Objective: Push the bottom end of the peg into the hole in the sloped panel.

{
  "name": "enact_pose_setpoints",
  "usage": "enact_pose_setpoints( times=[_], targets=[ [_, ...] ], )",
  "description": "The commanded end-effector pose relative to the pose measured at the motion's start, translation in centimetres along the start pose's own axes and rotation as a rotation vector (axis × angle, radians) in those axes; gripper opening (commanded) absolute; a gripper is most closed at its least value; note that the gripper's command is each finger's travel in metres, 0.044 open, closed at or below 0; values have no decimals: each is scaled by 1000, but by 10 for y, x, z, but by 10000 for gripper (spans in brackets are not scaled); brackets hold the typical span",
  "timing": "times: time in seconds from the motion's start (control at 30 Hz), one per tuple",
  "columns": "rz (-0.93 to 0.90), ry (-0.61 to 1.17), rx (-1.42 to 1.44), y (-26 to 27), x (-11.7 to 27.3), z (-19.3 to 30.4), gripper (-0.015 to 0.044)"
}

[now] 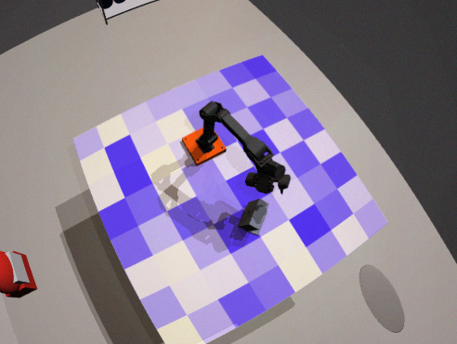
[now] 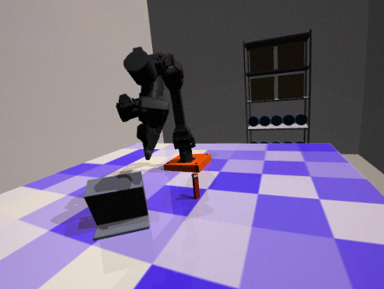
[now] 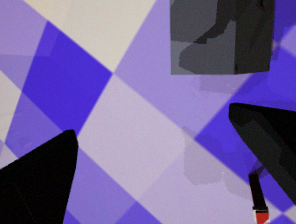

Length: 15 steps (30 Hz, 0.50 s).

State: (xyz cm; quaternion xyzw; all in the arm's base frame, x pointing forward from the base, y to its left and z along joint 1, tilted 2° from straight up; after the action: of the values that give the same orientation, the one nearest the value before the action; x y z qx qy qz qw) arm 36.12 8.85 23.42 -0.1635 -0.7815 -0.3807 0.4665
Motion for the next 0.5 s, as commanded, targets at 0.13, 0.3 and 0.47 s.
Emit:
enact_pose_setpoints(
  times=[0.13, 0.3, 0.47],
  targets=[
    [147, 131, 56, -13, -13, 47, 440],
    [247, 197, 90, -24, -17, 74, 440],
    [341, 249, 124, -33, -18, 98, 440]
  ],
)
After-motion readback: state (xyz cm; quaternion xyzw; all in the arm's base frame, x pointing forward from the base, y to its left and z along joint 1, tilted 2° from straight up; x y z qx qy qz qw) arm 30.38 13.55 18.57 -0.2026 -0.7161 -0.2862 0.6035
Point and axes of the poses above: the point midway between the two fingers, 35 mm back from their tips, its own x axis back along the fingers, its own y axis across the jaws, z = x × y, the point moved 6 cm from there along x, back along the fingers, and after that the axes turned 3 degrees about x, right-handed, at the moved point
